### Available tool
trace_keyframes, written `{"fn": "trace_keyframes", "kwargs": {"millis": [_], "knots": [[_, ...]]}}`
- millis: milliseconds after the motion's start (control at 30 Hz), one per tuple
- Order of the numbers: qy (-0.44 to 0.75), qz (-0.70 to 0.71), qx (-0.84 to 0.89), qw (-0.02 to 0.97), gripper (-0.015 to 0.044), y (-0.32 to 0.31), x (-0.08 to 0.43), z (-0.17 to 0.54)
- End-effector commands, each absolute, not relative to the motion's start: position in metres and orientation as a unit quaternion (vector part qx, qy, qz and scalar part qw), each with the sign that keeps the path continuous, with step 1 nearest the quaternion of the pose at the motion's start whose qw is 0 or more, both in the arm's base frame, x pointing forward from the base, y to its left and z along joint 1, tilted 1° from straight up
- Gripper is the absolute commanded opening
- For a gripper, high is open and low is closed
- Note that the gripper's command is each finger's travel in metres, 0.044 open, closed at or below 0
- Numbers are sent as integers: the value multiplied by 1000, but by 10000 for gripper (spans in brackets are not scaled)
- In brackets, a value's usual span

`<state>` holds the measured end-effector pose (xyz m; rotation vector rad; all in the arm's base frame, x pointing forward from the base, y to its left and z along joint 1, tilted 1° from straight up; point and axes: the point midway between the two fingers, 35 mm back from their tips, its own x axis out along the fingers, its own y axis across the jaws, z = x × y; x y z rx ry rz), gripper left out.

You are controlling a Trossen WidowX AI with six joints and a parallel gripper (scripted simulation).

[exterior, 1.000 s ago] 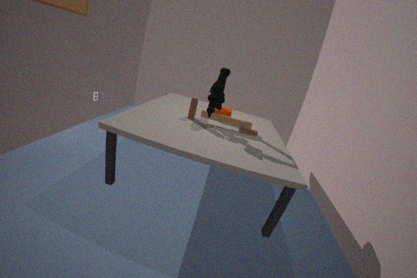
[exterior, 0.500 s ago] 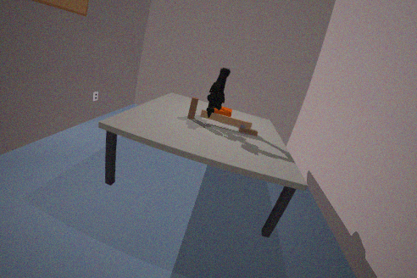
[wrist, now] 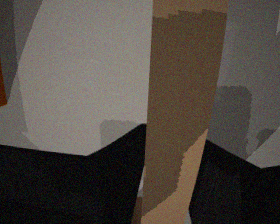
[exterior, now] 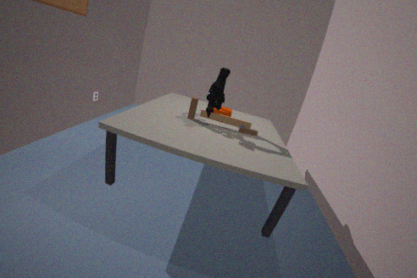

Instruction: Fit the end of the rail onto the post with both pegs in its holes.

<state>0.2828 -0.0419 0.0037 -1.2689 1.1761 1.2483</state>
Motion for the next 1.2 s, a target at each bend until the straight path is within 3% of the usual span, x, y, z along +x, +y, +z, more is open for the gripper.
{"fn": "trace_keyframes", "kwargs": {"millis": [0, 1167], "knots": [[479, 511, -525, 483, 0, -44, 285, 7], [480, 511, -525, 483, 0, -53, 289, 5]]}}
